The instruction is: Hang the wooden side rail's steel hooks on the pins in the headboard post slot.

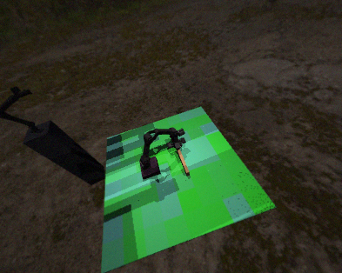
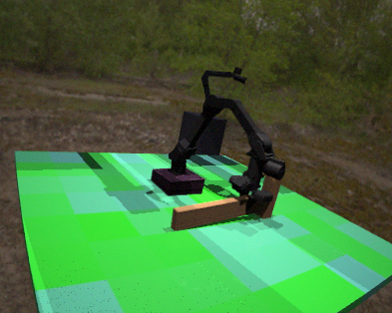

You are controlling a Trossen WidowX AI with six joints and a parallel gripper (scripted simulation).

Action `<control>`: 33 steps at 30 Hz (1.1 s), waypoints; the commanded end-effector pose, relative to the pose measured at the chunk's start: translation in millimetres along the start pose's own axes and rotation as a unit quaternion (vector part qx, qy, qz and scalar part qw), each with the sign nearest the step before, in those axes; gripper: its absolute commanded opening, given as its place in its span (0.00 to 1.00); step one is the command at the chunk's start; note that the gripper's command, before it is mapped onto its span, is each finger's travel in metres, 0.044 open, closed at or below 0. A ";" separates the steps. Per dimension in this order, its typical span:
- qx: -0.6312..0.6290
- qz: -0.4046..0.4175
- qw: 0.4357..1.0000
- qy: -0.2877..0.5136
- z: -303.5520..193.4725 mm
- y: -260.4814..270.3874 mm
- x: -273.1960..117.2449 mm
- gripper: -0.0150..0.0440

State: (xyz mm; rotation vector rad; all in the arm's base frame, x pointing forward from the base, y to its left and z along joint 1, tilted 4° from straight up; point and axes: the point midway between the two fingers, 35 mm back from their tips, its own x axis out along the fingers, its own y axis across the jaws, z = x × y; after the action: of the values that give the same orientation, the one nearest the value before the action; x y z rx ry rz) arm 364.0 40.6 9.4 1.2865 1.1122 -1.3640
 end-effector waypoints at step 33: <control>0.003 0.003 1.000 0.002 -2.2 1.4 0.5 0.25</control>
State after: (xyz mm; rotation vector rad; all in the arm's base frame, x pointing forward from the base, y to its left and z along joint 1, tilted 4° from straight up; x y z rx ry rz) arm 364.5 42.1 8.8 1.2893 1.1109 -1.3646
